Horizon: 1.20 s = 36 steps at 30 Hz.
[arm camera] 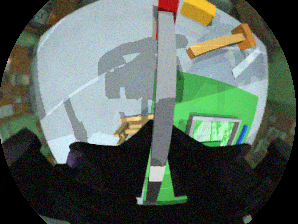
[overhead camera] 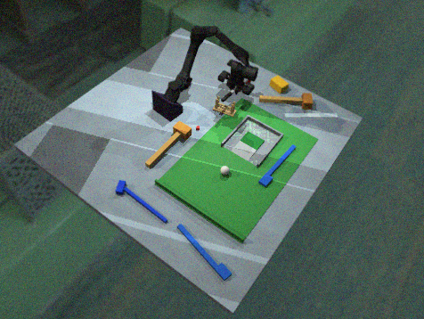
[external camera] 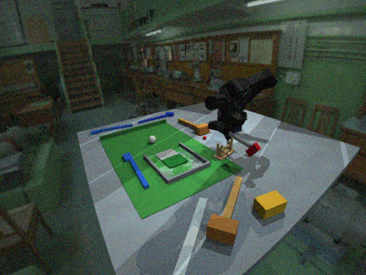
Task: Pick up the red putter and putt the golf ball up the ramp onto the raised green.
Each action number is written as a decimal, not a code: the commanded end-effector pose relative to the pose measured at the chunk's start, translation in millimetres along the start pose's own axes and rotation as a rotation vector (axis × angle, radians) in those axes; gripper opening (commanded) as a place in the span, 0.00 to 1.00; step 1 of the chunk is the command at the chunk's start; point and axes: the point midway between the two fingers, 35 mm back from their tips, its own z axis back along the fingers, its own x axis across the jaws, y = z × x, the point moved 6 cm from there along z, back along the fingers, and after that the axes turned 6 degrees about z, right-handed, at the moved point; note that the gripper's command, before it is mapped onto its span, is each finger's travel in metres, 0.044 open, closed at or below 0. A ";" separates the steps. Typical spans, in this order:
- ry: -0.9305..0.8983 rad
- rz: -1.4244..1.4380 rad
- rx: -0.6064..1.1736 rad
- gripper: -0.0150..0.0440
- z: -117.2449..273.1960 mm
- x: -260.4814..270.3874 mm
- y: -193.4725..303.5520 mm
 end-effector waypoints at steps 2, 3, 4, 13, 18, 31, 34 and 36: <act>0.016 -0.135 0.033 0.25 5.5 -21.2 22.4; 0.019 -0.158 0.039 0.25 6.5 -24.7 26.7; 0.022 -0.181 0.044 0.25 7.6 -28.1 31.1; 0.054 -0.415 0.091 0.25 19.6 -50.7 77.2; 0.069 -0.529 0.111 0.25 26.7 -60.4 102.7; 0.098 -0.785 0.145 0.25 45.4 -81.9 173.9; 0.104 -0.844 0.151 0.25 49.8 -84.3 191.6; 0.107 -0.883 0.154 0.25 52.6 -85.3 203.6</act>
